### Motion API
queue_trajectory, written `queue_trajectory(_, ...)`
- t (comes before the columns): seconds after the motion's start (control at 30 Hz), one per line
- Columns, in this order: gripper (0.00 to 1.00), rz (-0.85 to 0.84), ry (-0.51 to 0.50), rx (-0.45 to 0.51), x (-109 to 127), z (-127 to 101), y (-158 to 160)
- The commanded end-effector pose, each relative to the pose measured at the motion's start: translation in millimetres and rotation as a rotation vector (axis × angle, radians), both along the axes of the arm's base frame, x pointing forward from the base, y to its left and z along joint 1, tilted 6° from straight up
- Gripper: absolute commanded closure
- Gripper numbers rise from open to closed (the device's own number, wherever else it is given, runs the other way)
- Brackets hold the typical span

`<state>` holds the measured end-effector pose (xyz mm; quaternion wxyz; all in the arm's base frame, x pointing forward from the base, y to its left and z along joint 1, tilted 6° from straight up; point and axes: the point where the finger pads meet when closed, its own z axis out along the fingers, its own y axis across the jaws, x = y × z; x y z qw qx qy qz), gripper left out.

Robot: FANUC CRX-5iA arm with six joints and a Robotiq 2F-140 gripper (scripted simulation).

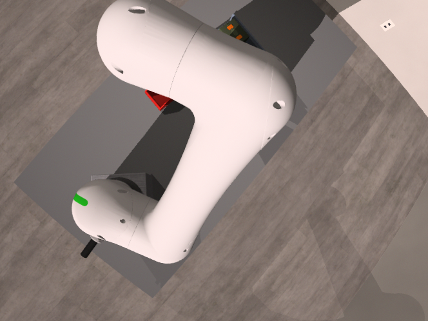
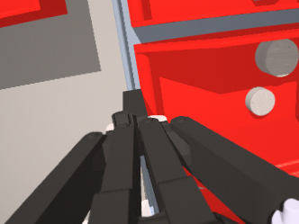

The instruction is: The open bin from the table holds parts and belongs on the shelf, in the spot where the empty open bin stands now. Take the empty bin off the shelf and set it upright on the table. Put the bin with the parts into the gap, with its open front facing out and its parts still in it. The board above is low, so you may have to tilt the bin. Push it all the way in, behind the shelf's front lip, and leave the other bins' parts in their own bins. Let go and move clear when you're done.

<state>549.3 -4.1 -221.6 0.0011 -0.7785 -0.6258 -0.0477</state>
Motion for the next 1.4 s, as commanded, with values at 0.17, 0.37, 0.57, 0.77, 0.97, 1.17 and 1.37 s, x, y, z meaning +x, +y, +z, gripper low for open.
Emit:
queue_trajectory(0.17,0.90,0.000,-0.002,0.000,0.9,0.8,0.0)
queue_trajectory(0.37,0.90,0.000,-0.002,0.000,0.9,0.8,0.0)
queue_trajectory(0.57,0.90,0.000,-0.002,0.000,-0.5,2.0,0.2)
queue_trajectory(0.77,0.90,0.000,-0.002,0.000,-5.1,6.1,0.8)
queue_trajectory(0.97,0.90,0.000,-0.002,0.000,-13.0,13.2,2.0)
queue_trajectory(1.17,0.90,0.000,-0.002,0.000,-17.4,17.1,2.7)
queue_trajectory(1.37,0.90,0.000,-0.002,0.000,-20.0,19.5,3.1)
